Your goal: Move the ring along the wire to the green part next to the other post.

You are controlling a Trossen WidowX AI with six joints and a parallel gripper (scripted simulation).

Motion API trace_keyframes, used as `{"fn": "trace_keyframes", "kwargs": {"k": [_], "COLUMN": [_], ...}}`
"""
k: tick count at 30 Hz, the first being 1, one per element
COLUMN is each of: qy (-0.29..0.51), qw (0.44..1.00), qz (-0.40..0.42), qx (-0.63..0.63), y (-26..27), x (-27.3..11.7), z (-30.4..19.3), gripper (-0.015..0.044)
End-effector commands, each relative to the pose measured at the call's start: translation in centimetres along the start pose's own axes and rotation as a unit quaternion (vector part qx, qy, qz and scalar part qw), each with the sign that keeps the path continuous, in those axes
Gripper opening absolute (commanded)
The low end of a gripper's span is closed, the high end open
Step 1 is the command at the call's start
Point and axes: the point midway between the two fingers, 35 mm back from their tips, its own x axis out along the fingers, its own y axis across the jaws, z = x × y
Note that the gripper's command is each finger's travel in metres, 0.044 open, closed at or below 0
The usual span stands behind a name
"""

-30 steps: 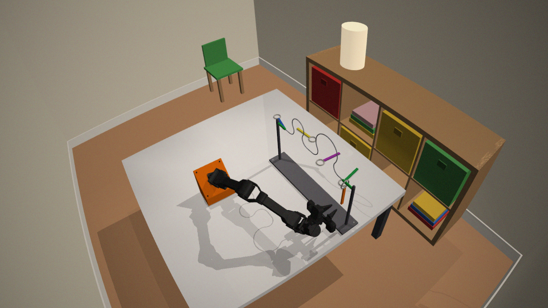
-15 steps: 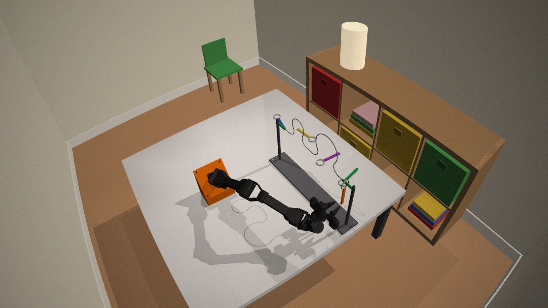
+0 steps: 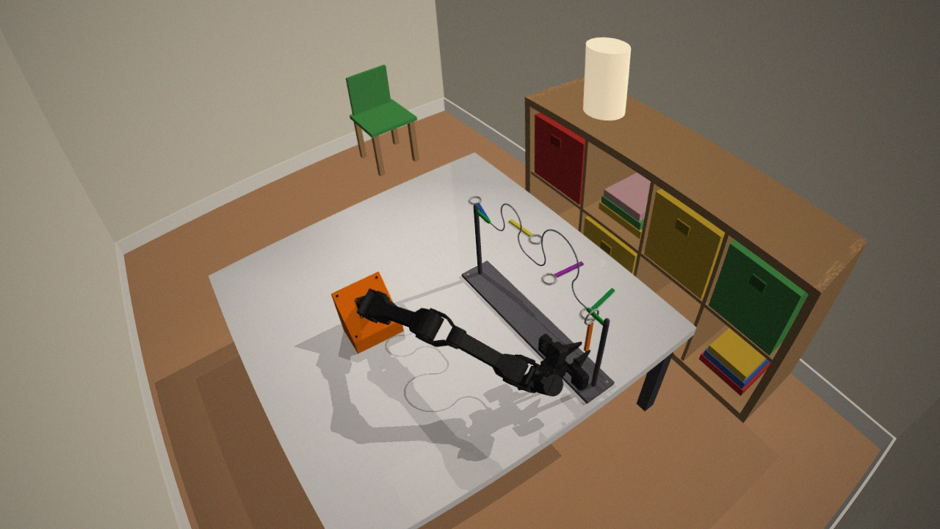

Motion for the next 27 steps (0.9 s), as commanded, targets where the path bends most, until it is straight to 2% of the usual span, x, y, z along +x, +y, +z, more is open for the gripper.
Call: {"fn": "trace_keyframes", "kwargs": {"k": [1, 27], "qy": [0.0, 0.0], "qw": [1.0, 1.0], "qz": [-0.001, -0.002], "qx": [0.002, 0.003], "y": [-0.1, 0.1], "x": [0.9, 4.2], "z": [-0.1, 0.0], "gripper": [0.016, 0.016]}}
